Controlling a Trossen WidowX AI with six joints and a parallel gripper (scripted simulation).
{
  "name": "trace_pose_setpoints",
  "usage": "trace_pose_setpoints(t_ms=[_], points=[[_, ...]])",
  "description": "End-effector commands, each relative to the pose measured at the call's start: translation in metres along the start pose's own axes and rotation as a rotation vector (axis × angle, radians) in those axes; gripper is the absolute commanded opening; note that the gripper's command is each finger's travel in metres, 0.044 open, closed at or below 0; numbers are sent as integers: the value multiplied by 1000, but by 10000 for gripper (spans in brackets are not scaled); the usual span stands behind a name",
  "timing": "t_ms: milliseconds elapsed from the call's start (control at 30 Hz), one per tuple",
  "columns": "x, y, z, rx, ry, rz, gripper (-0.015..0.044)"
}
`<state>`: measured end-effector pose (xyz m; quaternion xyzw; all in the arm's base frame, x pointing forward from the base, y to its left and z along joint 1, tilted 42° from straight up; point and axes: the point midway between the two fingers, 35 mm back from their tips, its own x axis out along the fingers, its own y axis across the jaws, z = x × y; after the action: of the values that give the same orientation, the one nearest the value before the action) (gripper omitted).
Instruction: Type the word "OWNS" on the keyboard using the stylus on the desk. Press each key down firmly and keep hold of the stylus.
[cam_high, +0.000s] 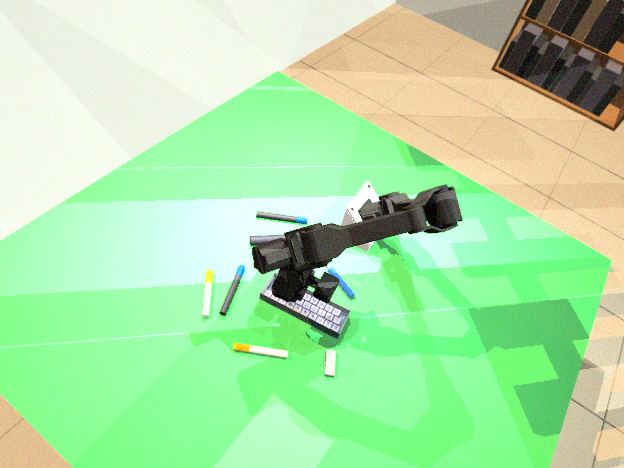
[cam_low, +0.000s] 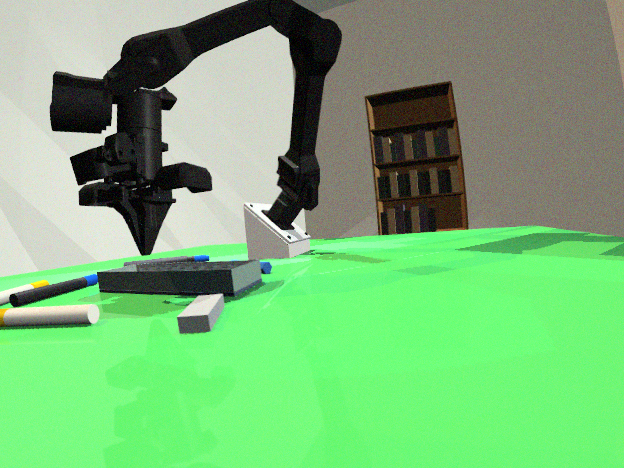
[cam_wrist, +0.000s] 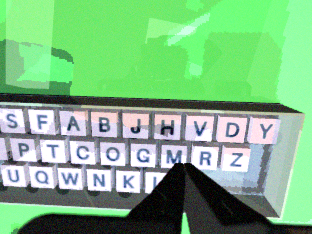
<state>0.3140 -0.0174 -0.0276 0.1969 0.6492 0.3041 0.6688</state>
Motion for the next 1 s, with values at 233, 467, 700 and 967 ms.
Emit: trace_pose_setpoints(t_ms=[233,467,700,967], points=[[1,-29,-5,12,5,1,0],[1,-2,-35,14,6,2,0],[1,-1,-37,14,6,2,0],[1,7,-35,14,6,1,0]])
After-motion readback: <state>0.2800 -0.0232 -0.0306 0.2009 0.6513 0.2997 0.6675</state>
